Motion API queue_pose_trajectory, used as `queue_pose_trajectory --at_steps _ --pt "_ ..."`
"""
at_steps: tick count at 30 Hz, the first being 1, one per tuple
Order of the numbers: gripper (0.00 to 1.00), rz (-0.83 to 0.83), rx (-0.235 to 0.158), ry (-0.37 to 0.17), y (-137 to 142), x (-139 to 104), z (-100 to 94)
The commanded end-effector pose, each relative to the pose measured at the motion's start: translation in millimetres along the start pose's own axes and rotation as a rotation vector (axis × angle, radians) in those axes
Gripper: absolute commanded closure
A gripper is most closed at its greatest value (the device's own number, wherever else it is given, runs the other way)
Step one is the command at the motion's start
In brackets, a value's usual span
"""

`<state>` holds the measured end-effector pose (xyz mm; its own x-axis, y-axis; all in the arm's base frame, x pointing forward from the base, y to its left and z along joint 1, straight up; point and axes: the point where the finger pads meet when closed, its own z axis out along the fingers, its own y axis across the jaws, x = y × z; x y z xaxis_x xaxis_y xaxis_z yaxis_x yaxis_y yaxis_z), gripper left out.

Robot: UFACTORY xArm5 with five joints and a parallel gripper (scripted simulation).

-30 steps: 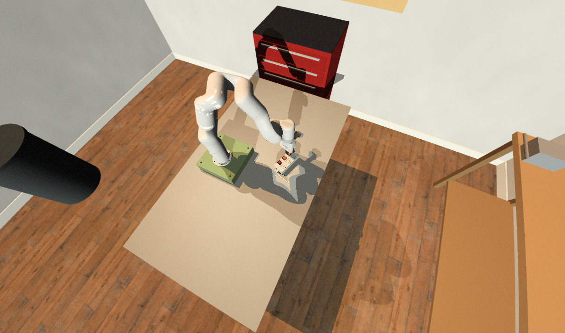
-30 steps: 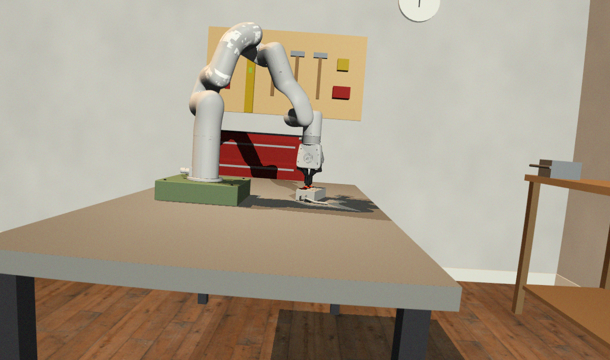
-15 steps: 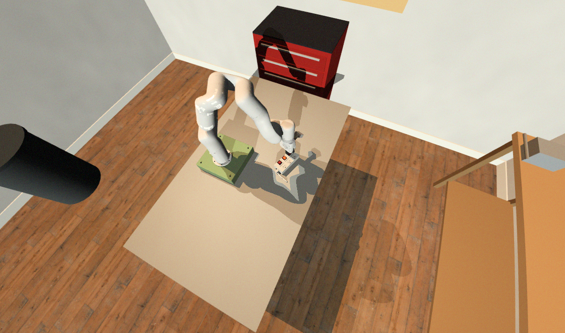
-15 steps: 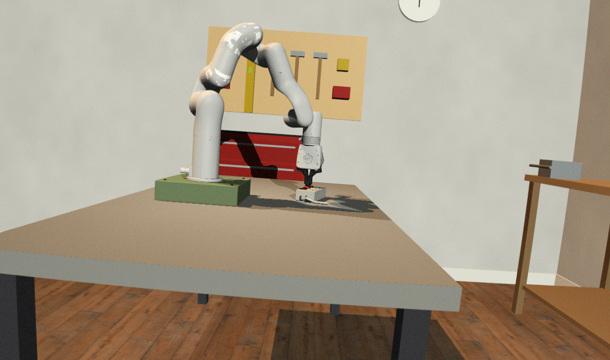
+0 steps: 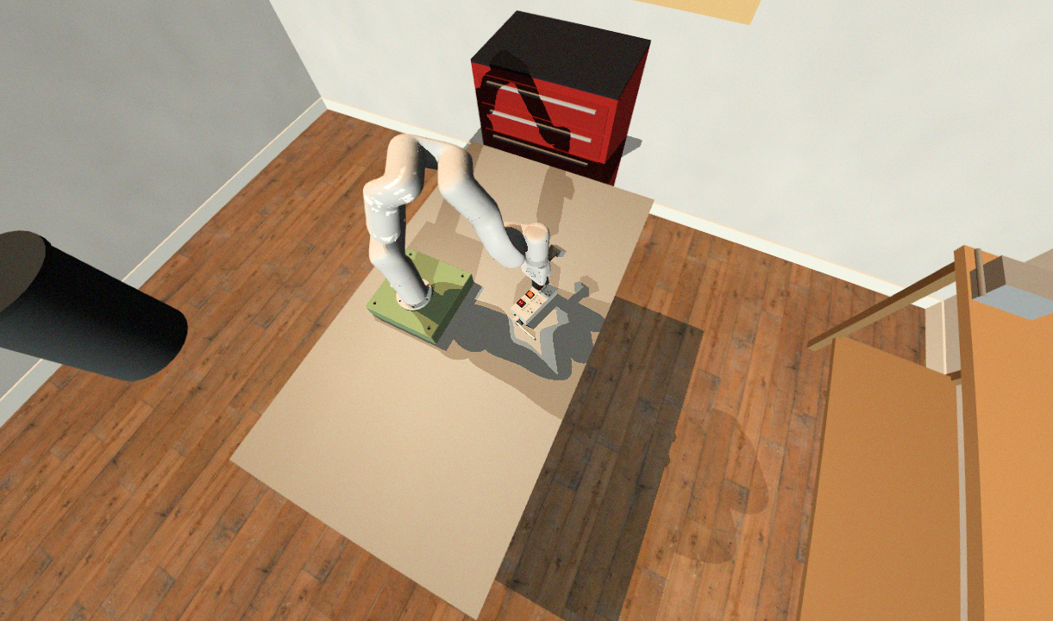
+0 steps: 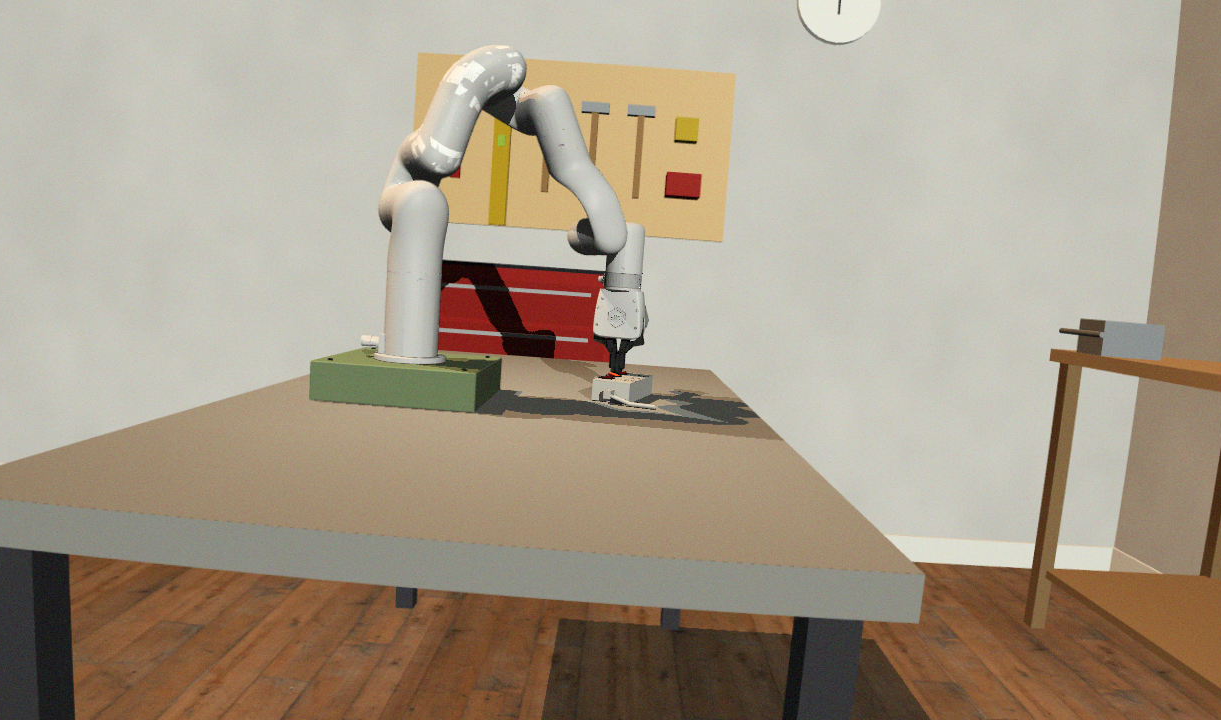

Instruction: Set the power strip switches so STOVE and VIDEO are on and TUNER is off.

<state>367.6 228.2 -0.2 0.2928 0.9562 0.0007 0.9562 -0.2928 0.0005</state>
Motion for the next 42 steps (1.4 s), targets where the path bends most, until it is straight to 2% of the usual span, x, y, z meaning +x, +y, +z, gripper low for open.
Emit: queue_pose_trajectory --at_steps 1,17,38,42 --pt "1.0 0.0 -0.001 0.001 1 0 -3.8" --pt "1.0 0.0 -0.001 0.001 1 0 -36.9" --pt "1.0 0.0 -0.001 0.001 1 0 -38.3" --pt "1.0 0.0 -0.001 0.001 6 -19 -41.9"
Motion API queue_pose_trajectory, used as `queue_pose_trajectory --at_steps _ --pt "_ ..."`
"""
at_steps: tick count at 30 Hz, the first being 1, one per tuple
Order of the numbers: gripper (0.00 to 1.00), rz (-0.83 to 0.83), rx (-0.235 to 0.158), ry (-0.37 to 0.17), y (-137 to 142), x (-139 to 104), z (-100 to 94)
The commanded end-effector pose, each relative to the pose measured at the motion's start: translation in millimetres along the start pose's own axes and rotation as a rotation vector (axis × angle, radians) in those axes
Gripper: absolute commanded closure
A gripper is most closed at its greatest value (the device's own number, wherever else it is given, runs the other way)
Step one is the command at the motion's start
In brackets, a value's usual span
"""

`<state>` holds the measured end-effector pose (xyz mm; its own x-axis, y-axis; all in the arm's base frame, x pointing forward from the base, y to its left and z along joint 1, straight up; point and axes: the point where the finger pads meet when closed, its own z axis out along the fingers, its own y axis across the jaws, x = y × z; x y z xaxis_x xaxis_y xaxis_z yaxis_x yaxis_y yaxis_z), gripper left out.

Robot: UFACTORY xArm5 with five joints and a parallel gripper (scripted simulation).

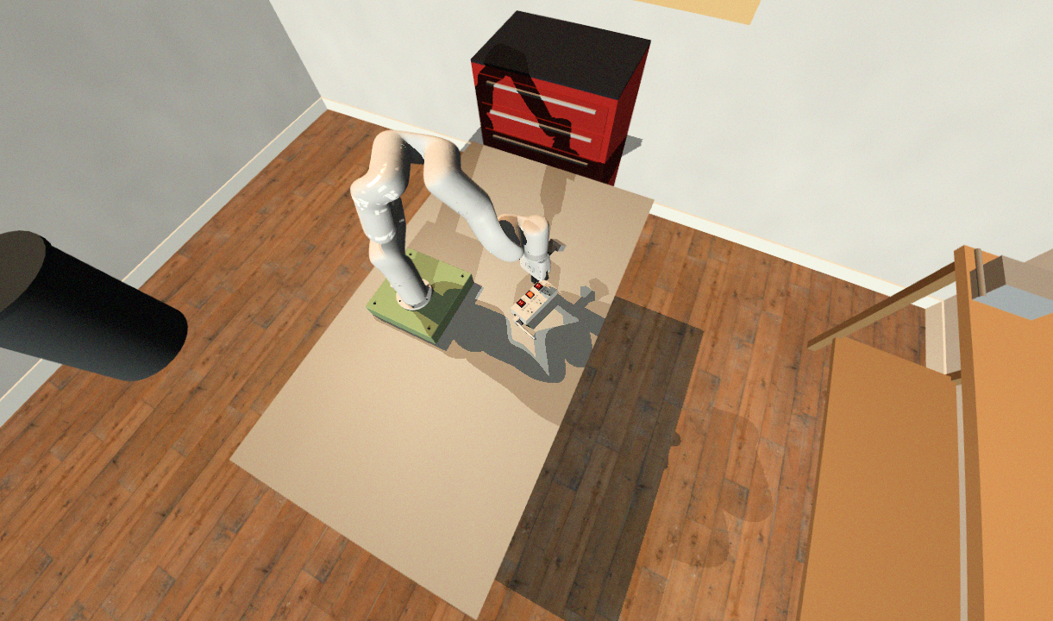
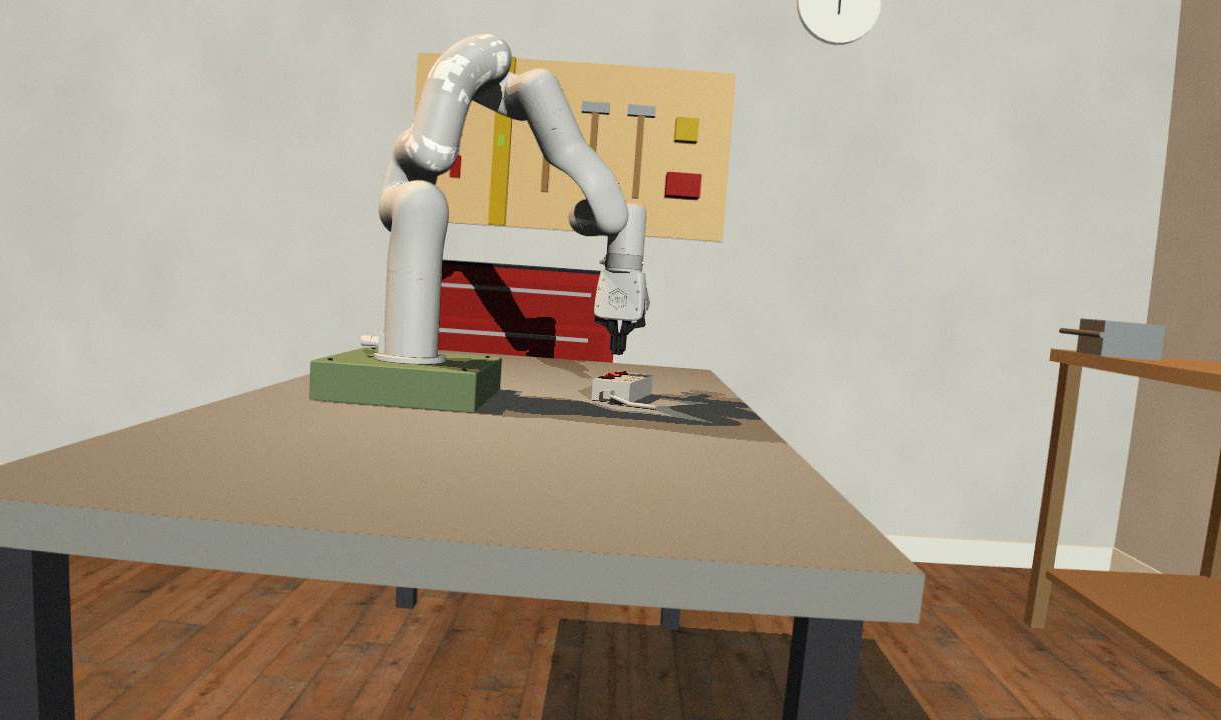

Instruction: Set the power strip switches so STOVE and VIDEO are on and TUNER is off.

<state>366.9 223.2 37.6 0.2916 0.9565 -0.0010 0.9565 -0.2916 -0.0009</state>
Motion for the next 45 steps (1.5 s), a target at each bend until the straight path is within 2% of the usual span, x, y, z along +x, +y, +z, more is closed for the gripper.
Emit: queue_pose_trajectory --at_steps 1,4,8,45 --pt "1.0 0.002 -0.003 0.003 5 -14 -4.1" --pt "1.0 0.002 -0.003 0.002 15 -68 -12.0" --pt "1.0 0.002 -0.003 0.002 16 -86 -14.0" --pt "1.0 0.002 -0.003 0.002 16 -87 -14.1"
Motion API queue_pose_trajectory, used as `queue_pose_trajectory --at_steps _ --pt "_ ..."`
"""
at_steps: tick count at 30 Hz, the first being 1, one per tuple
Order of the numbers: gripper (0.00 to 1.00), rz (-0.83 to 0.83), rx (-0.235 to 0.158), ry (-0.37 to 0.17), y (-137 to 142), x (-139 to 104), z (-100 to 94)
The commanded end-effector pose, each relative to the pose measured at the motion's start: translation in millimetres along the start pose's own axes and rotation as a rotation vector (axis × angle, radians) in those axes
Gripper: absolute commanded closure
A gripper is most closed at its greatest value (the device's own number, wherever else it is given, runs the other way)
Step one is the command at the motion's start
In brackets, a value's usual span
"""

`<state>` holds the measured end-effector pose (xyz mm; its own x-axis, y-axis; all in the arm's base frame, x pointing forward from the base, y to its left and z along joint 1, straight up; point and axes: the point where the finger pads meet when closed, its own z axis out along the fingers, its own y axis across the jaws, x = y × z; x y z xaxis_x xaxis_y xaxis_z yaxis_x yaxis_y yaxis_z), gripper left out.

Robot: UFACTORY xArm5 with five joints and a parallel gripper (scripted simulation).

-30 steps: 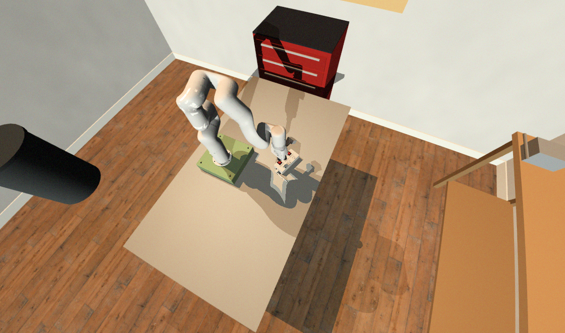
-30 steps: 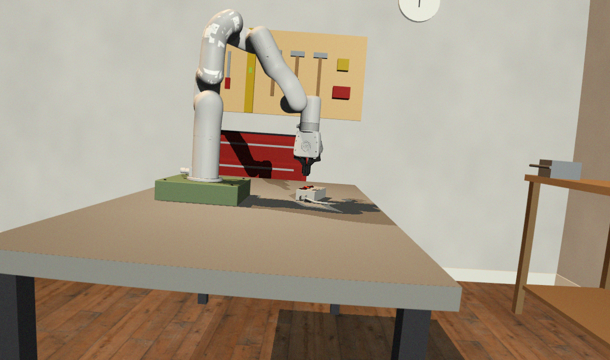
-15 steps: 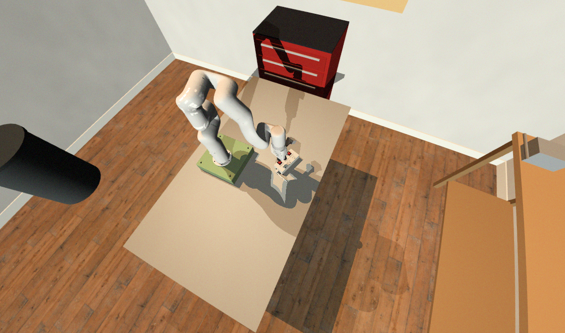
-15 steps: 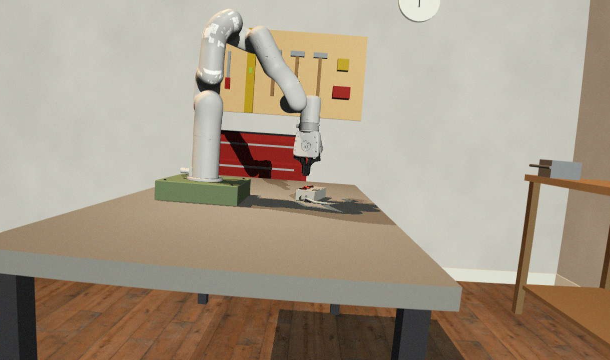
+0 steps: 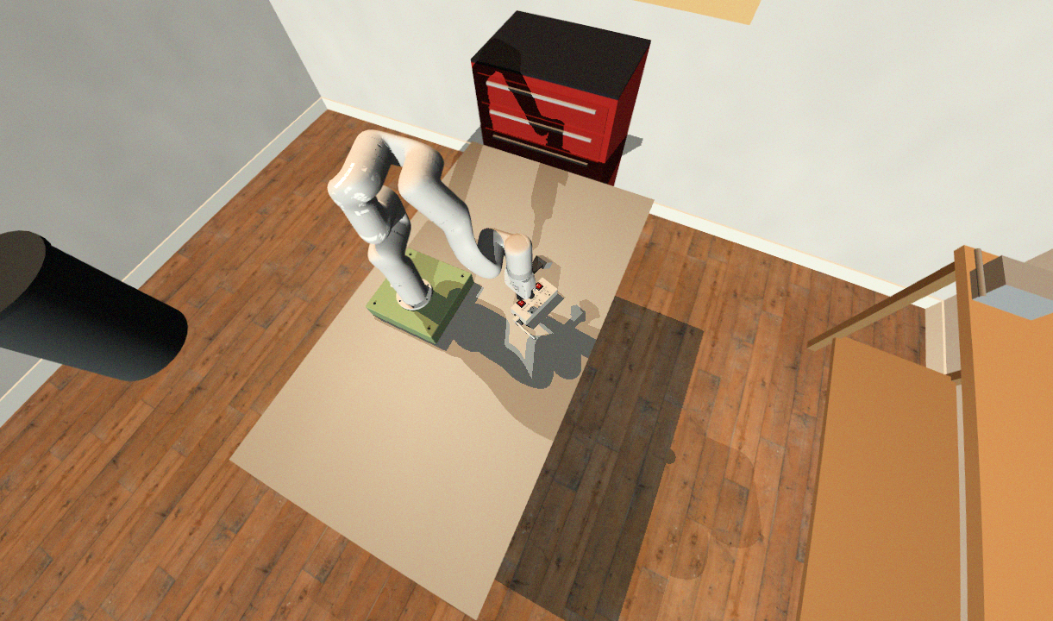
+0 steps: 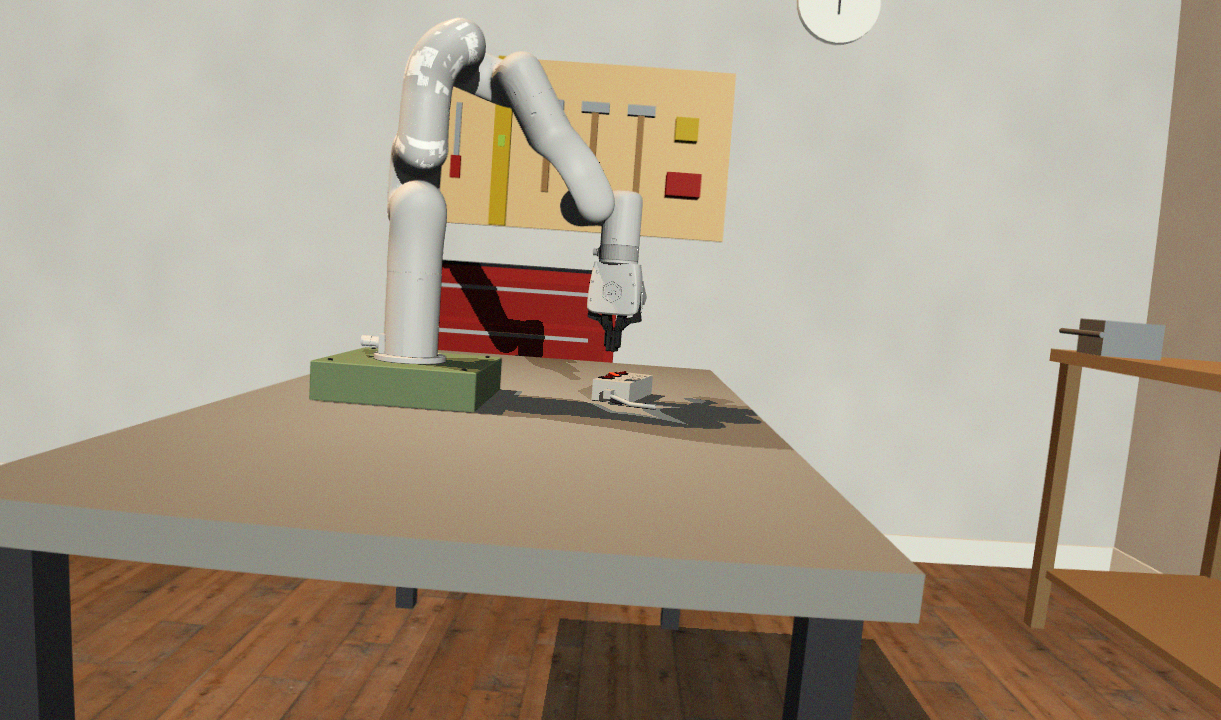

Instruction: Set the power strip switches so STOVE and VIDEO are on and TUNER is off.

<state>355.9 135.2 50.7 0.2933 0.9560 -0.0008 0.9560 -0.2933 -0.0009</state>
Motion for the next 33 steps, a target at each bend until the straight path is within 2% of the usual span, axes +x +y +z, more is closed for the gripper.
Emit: queue_pose_trajectory --at_steps 1,14,33 --pt "1.0 0.0 -0.003 0.002 1 1 -1.0" --pt "1.0 0.0 -0.003 0.002 1 1 2.7" --pt "1.0 0.0 -0.002 0.002 1 1 21.9"
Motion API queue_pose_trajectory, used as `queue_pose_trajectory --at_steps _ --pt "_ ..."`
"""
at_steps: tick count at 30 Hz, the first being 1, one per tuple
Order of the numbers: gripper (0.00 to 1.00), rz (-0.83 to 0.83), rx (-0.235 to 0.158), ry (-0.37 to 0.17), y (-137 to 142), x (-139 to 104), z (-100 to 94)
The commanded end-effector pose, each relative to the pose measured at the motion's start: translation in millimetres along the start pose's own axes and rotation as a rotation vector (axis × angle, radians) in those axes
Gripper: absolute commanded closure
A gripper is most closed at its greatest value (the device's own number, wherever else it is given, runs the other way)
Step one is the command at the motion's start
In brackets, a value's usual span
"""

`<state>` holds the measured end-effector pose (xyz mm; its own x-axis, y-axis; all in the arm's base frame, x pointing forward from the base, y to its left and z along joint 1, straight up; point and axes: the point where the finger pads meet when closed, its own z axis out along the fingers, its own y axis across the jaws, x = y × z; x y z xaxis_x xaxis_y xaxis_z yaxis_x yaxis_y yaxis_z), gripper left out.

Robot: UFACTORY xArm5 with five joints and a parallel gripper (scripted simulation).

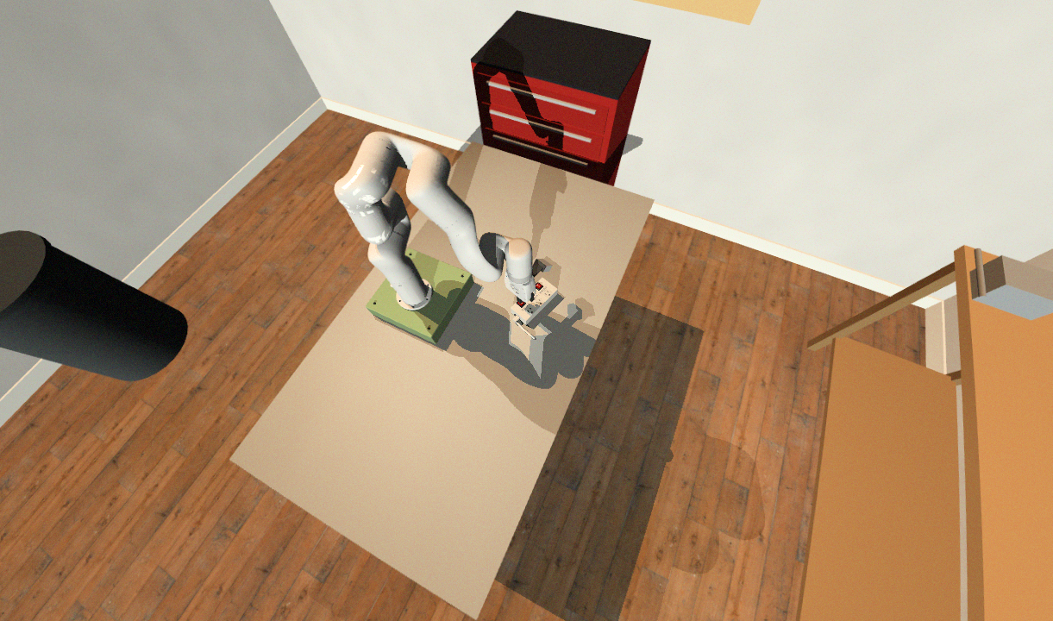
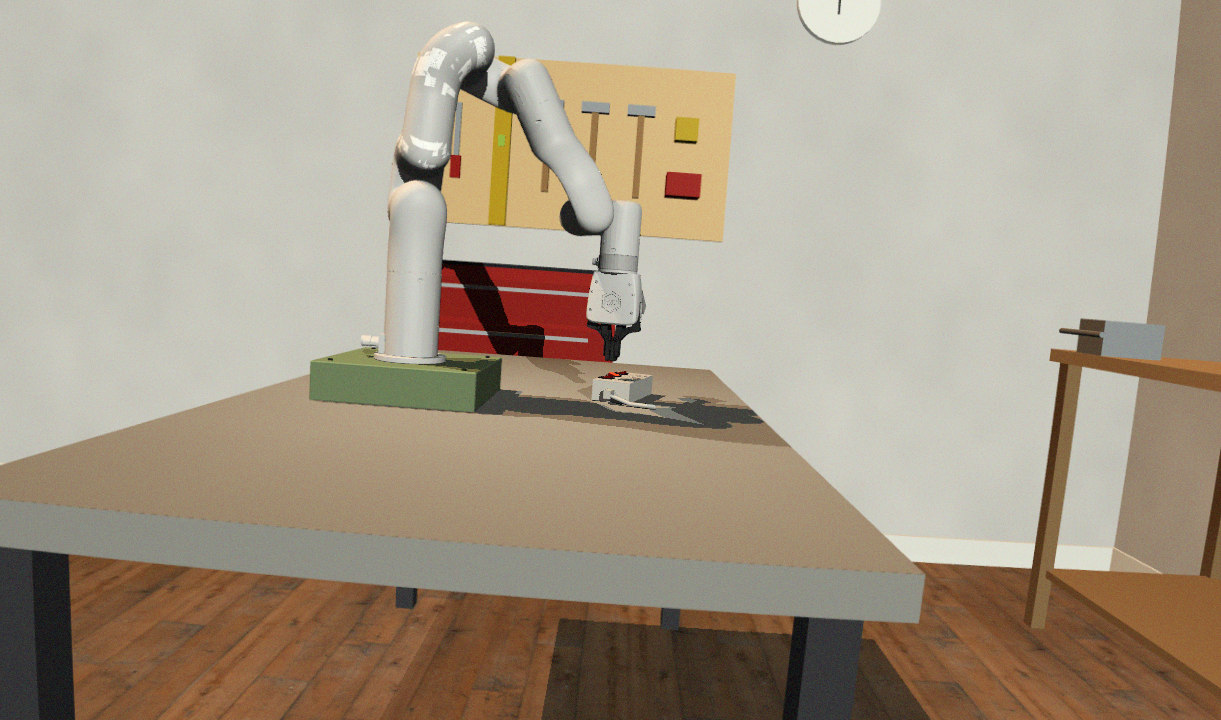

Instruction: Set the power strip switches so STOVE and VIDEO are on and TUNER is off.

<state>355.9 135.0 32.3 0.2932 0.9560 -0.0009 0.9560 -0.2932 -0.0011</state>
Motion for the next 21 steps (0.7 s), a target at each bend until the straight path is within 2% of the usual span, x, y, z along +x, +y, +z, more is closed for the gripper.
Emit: queue_pose_trajectory --at_steps 1,21 --pt "1.0 0.0 -0.003 0.002 1 1 4.8" --pt "1.0 0.0 -0.003 0.002 1 1 22.3"
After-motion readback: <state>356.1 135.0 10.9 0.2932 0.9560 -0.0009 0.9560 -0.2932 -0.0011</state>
